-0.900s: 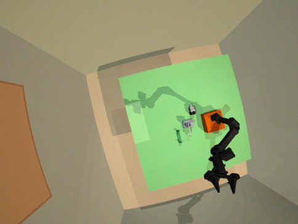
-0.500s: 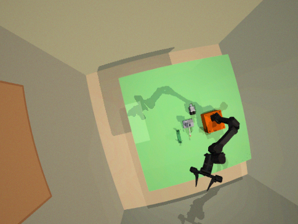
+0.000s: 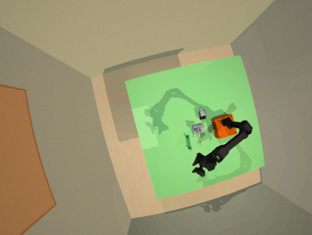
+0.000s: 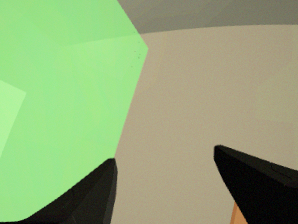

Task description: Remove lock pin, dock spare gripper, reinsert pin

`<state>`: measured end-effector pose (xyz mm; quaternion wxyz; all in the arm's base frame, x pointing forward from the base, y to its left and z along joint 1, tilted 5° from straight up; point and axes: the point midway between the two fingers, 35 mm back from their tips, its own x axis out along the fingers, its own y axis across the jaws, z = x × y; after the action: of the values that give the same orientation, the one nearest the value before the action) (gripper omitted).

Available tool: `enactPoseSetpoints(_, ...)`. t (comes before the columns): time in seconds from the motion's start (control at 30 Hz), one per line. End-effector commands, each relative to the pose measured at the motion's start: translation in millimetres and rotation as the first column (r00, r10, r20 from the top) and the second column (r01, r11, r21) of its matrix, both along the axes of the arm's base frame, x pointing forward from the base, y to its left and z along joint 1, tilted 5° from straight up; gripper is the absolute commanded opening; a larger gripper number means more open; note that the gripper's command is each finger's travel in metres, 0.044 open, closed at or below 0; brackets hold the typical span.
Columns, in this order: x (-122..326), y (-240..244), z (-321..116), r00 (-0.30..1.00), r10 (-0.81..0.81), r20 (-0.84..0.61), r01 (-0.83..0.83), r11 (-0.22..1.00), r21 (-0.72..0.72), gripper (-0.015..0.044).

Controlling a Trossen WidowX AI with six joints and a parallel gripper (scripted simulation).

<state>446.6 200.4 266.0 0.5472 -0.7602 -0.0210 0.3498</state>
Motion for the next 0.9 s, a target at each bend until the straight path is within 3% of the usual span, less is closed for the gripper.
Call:
enactPoseSetpoints(0.0,-25.7,-29.5,-48.7,0.952,-0.153,-0.264,0.151,0.988,-0.029,0.03)
enactPoseSetpoints(0.2,-87.3,-79.0,-111.0,0.697,-0.414,-0.585,0.371,0.907,-0.2,0.03)
enactPoseSetpoints(0.4,-155.8,-122.5,-139.3,0.355,-0.629,-0.692,0.482,0.757,-0.441,0.03)
enactPoseSetpoints(0.63,-157.5,-123.5,-142.7,0.344,-0.635,-0.692,0.483,0.751,-0.449,0.03)
enactPoseSetpoints(0.87,-154.6,-117.9,-207.8,0.343,-0.634,-0.693,0.483,0.752,-0.449,0.03)
